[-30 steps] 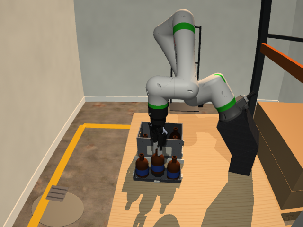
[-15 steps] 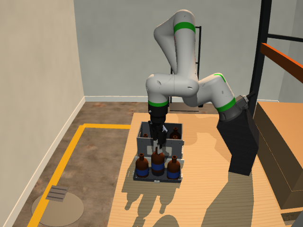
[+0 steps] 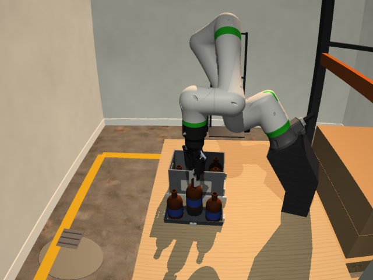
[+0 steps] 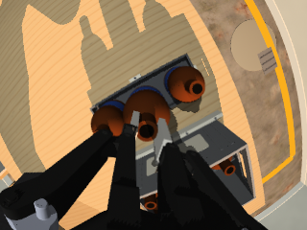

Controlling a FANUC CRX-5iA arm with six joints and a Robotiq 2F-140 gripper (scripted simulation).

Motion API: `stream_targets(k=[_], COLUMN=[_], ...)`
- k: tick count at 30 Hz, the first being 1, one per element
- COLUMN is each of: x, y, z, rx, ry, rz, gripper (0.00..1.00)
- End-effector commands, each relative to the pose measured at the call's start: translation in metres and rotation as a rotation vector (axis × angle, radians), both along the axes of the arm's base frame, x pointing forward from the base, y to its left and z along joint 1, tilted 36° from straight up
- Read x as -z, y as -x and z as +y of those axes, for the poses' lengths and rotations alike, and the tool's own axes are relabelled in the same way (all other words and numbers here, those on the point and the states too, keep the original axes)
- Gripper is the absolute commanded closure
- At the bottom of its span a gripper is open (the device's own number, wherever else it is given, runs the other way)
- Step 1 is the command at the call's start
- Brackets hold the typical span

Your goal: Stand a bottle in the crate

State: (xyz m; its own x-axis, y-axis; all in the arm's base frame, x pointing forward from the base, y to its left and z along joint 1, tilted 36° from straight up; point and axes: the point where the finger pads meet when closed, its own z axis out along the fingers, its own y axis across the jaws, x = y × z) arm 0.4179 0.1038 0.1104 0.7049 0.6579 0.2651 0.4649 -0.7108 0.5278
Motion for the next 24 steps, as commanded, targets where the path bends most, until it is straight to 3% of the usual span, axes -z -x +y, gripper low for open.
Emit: stream_targets(k=[1,24], x=[-0.0021,-0.0066], y=[0.0014,0.0044], z=[0.0008,0.0023], rx=[0.0,0.0], ry=[0.0,0.0], rz=[0.0,0.0], gripper=[1.0,1.0])
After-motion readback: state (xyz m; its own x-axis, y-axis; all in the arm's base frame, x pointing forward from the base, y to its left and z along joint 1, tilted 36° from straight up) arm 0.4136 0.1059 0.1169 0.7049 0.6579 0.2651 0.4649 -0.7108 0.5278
